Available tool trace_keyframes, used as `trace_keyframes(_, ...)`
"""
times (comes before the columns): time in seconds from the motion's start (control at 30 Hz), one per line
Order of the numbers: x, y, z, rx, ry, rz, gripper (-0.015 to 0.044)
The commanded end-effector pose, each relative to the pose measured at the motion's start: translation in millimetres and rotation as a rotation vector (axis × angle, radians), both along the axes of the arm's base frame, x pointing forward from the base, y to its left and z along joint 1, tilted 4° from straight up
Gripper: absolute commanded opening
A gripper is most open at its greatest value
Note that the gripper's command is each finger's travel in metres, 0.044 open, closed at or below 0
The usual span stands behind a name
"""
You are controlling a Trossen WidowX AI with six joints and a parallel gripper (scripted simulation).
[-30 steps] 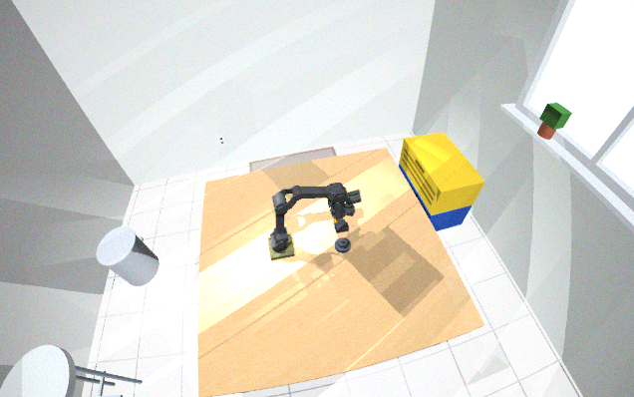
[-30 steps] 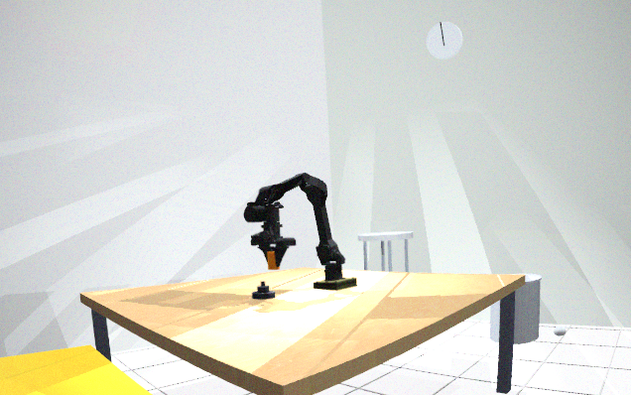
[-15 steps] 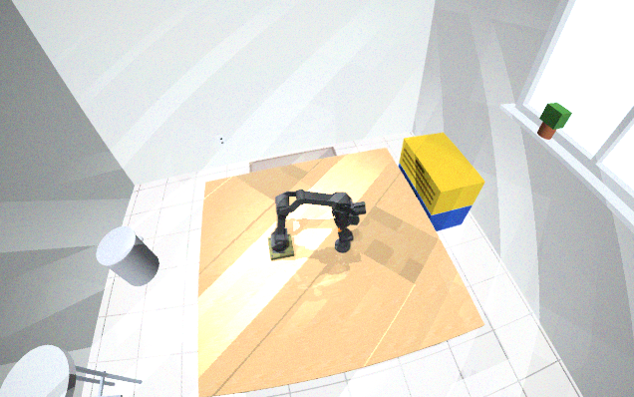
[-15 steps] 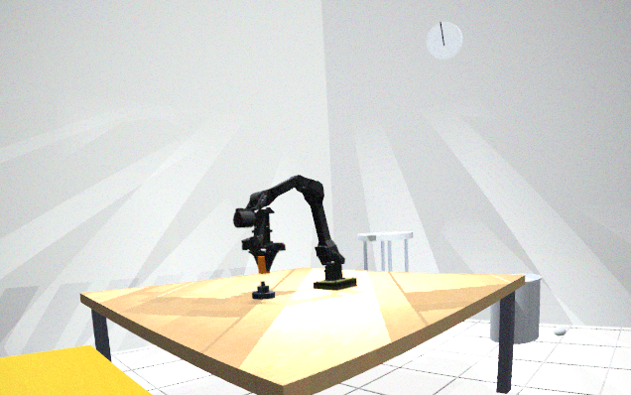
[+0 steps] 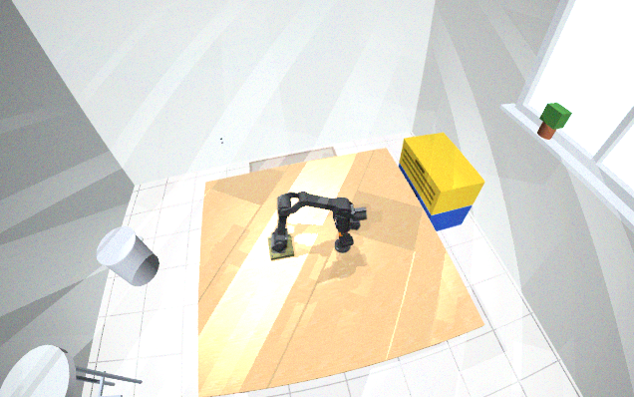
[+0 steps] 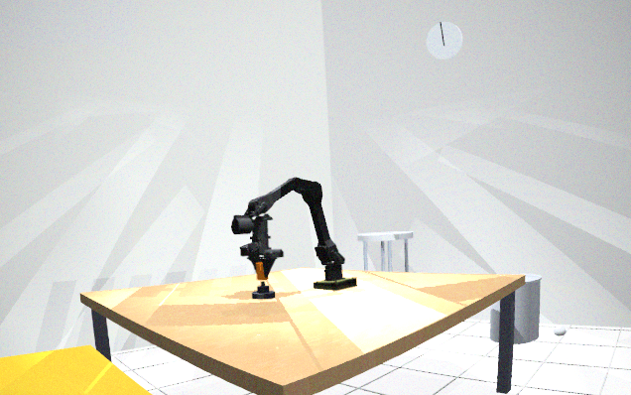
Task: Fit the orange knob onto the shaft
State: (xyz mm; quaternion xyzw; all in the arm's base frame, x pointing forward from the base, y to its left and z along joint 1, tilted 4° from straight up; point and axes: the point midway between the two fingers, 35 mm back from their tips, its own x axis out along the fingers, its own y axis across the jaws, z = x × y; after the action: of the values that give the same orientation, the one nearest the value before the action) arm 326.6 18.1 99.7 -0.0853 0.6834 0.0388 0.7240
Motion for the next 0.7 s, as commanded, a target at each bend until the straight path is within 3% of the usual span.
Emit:
trace_keyframes(0.0,0.3,-0.3,-7.6,0.002,0.002,0.007,0.0)
trace_keyframes(0.67,2.8,0.4,-7.0,0.003,0.001,0.0,0.0)
